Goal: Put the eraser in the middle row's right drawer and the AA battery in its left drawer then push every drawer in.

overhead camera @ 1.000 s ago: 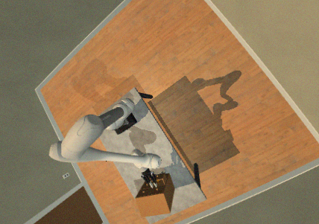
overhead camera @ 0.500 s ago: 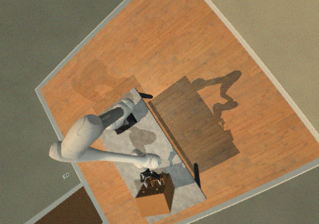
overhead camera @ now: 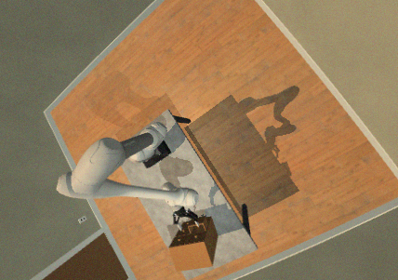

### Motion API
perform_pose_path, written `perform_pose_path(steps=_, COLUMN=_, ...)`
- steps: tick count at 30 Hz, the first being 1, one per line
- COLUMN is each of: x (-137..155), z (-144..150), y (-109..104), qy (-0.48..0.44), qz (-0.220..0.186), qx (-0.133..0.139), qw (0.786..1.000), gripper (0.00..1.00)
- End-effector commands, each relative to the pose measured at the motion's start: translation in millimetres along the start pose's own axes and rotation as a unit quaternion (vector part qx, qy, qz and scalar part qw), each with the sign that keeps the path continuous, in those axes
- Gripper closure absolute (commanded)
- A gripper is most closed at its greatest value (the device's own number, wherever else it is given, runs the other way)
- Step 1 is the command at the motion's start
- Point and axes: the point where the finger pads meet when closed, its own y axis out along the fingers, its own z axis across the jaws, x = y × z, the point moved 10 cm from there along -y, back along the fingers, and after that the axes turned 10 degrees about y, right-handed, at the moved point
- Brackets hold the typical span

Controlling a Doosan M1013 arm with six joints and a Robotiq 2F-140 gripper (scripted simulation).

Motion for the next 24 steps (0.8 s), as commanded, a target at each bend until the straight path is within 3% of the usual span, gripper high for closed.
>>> perform_pose_path(steps=1, x=3, z=0, y=-13, qy=0.0, qz=0.001, qx=0.0, qw=1.0, gripper=0.0)
perform_pose_path(steps=15, x=27, z=4, y=-94, qy=0.0, qz=0.001, qx=0.0, qw=1.0, gripper=0.0)
perform_pose_path(steps=24, x=35, z=5, y=-120, qy=0.0, qz=0.001, qx=0.0, qw=1.0, gripper=0.0)
